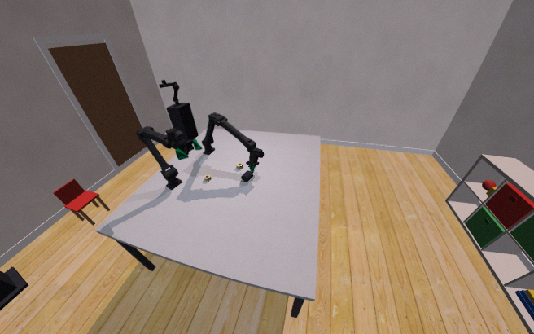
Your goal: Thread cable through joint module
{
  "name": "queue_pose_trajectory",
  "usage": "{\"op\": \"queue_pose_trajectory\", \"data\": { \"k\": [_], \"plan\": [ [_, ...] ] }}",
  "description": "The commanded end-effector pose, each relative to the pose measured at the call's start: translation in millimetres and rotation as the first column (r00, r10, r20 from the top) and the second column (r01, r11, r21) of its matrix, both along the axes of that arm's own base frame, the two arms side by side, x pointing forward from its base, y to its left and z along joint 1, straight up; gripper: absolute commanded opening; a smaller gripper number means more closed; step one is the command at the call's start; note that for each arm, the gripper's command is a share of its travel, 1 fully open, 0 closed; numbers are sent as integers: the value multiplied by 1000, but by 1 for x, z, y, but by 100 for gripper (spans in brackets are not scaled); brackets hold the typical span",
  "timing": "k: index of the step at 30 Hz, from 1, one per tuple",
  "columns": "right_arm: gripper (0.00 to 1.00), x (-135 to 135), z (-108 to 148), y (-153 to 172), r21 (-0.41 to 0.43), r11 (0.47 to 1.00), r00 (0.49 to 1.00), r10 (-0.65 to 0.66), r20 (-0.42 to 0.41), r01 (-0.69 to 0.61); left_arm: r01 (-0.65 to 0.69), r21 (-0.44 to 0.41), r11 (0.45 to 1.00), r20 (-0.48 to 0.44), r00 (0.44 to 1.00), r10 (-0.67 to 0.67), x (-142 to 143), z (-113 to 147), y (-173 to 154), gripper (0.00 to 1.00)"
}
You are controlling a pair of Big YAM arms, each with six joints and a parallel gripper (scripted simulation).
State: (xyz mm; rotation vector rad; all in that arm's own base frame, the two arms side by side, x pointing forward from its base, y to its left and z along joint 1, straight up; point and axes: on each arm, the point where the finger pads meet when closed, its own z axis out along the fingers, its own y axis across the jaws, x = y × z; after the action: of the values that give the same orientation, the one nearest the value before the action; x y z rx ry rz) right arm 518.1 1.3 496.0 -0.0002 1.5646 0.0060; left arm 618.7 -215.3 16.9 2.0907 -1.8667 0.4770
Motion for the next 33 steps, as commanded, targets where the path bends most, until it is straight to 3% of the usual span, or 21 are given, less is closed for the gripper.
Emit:
{"op": "queue_pose_trajectory", "data": {
  "k": [1,3,20,24,33],
  "plan": [
    [100,1,49,4,6,1000,996,6,87,-7,-10,-4,1000,11,1000,10,0,5,1,0],
    [100,1,49,4,6,1000,996,6,87,-7,-4,-9,1000,36,999,4,11,16,-2,0],
    [100,1,49,4,6,1000,996,6,87,-7,-3,-13,1000,44,999,4,13,20,-4,0],
    [100,1,49,4,6,1000,996,6,87,-7,2,-21,1000,81,997,0,25,42,-16,0],
    [100,1,49,4,6,1000,996,6,87,-7,3,-18,1000,74,997,-2,22,46,-25,0]
  ]
}}
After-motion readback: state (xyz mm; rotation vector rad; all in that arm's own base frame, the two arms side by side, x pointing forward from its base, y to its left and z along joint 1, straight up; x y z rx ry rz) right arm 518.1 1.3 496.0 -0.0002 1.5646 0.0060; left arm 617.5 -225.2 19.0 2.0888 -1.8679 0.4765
